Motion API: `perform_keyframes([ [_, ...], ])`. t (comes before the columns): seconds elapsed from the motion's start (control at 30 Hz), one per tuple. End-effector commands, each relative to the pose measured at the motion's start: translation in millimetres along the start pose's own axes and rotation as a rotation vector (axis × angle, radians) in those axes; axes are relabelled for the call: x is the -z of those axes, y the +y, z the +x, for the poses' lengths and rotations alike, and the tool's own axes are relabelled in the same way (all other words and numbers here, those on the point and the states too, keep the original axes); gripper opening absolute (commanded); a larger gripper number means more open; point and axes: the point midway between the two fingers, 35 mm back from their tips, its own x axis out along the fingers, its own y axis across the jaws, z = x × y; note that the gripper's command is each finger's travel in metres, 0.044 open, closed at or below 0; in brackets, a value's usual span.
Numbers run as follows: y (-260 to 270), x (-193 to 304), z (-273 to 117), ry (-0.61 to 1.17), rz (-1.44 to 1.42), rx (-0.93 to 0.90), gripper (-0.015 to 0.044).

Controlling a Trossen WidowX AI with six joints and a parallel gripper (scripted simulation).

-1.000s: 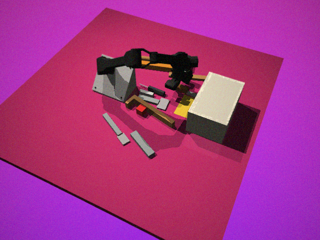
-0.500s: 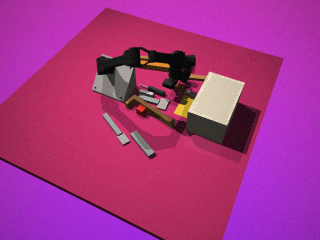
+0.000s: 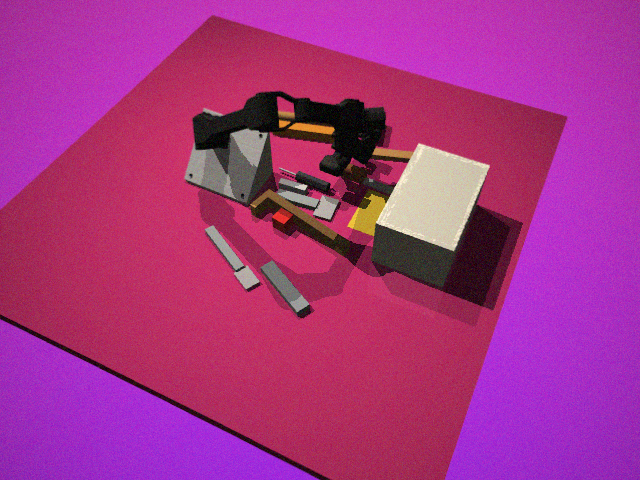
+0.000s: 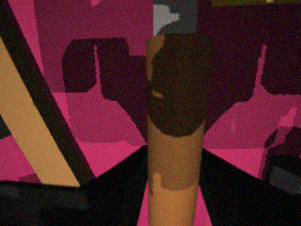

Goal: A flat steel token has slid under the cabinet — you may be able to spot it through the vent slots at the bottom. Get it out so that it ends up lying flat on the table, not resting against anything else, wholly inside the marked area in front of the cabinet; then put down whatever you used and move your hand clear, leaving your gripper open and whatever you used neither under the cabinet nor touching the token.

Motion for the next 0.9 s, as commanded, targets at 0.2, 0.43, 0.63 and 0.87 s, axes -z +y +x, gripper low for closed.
perform_keyframes([
  [0.2, 0, 15, 1, 0.005, 0.0, 0.001, 0.0],
  [0.43, 1, 23, 1, 0.005, 0.0, 0.001, 0.0],
  [0.63, 1, 31, 1, 0.005, -0.001, 0.001, 0.0],
  [0.87, 2, 40, 1, 0.006, -0.001, 0.001, 0.0],
])
